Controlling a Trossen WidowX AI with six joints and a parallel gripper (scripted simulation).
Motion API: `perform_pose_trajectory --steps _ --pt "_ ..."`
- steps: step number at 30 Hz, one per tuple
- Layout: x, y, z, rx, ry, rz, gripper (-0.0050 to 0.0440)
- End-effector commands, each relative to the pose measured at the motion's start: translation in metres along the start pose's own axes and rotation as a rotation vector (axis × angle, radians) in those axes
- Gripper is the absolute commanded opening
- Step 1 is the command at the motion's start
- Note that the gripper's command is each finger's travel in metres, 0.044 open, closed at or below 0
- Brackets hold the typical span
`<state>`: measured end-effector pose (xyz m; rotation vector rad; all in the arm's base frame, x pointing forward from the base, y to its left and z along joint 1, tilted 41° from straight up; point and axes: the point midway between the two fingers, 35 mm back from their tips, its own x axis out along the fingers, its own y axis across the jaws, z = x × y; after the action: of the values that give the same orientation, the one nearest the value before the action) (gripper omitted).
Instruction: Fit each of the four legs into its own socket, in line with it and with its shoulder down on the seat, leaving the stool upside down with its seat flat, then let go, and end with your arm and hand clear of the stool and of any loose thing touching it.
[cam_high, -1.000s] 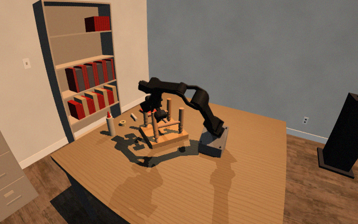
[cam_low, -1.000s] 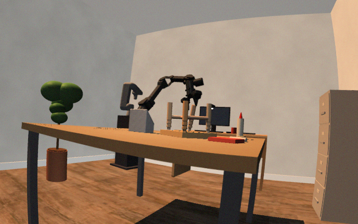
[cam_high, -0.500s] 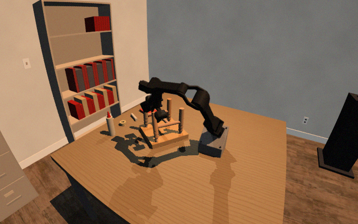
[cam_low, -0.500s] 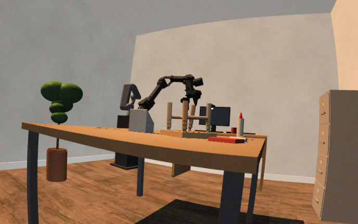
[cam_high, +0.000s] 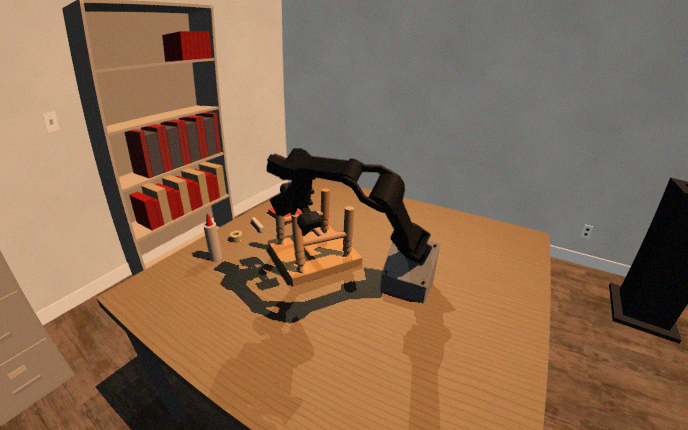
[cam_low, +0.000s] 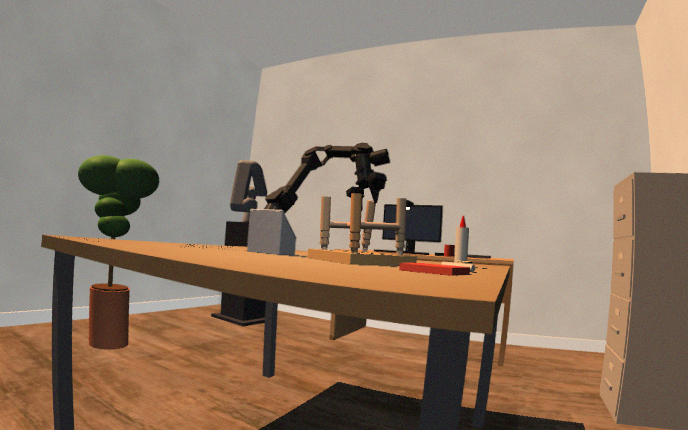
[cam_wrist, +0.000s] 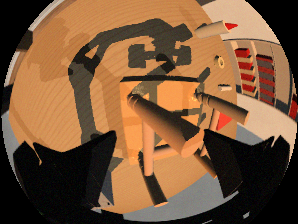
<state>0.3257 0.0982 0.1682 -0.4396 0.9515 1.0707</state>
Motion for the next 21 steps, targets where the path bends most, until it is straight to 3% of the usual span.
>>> perform_pose_trajectory --steps 1,21 --pt "0.0041 0.0113 0.0017 -0.003 -0.003 0.035 0.044" --pt "0.0024 0.017 0.0017 -0.003 -0.003 0.035 0.044"
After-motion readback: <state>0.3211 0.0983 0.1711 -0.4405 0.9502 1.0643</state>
